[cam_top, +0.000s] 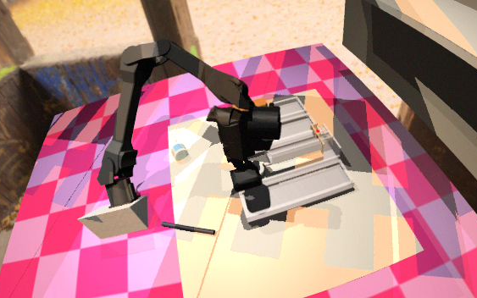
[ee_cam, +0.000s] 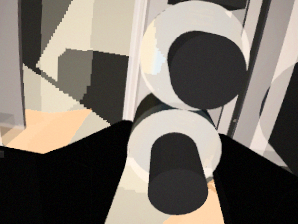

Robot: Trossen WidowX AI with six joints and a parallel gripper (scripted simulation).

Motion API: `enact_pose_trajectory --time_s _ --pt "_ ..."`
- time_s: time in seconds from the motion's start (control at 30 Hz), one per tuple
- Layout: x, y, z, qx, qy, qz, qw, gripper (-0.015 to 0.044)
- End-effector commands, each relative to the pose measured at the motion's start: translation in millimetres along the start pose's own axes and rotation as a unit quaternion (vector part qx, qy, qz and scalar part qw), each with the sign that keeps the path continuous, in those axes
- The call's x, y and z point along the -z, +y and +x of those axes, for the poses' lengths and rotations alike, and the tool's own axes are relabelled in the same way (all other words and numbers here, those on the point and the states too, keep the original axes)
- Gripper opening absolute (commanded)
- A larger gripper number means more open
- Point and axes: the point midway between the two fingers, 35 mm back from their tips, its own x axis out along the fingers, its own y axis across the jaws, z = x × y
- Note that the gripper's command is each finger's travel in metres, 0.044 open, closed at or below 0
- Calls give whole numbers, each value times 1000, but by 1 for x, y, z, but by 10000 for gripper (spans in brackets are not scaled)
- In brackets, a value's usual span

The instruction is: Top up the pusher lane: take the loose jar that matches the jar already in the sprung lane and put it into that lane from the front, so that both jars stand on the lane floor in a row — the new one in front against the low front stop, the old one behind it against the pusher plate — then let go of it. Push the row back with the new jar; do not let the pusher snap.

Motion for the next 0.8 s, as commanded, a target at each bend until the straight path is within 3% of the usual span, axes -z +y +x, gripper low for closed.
enact_pose_trajectory --time_s 0.0,0.13,0.77 --pt "0 0 0 -1 0 -2 1000 184" --pt "0 0 0 -1 0 -2 1000 278" --pt "12 -1 -21 0 0 -1 1000 278"
